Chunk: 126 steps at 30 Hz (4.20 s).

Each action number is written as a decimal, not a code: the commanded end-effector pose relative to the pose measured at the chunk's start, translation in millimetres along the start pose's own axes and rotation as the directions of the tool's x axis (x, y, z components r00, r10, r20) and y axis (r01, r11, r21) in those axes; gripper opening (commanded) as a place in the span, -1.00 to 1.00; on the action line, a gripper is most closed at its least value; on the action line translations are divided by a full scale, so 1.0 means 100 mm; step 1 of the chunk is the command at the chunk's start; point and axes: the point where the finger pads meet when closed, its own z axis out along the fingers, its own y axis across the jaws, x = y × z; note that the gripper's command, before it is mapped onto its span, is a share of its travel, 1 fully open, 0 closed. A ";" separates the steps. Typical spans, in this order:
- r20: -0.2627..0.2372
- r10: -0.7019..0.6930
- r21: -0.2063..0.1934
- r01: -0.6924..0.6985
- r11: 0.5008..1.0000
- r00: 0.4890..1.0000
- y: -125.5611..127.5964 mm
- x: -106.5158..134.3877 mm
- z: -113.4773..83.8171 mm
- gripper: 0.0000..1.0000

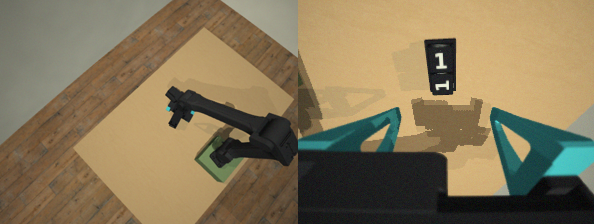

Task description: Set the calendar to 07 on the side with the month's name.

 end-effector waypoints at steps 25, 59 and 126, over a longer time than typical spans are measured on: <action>0.006 -0.059 -0.008 0.059 0.998 0.998 0.01 -0.04 0.06 -0.08; 0.006 -0.057 -0.005 0.057 0.998 0.998 0.01 -0.02 0.18 -0.08; 0.006 -0.048 -0.008 0.048 0.999 0.999 0.04 0.01 0.59 -0.08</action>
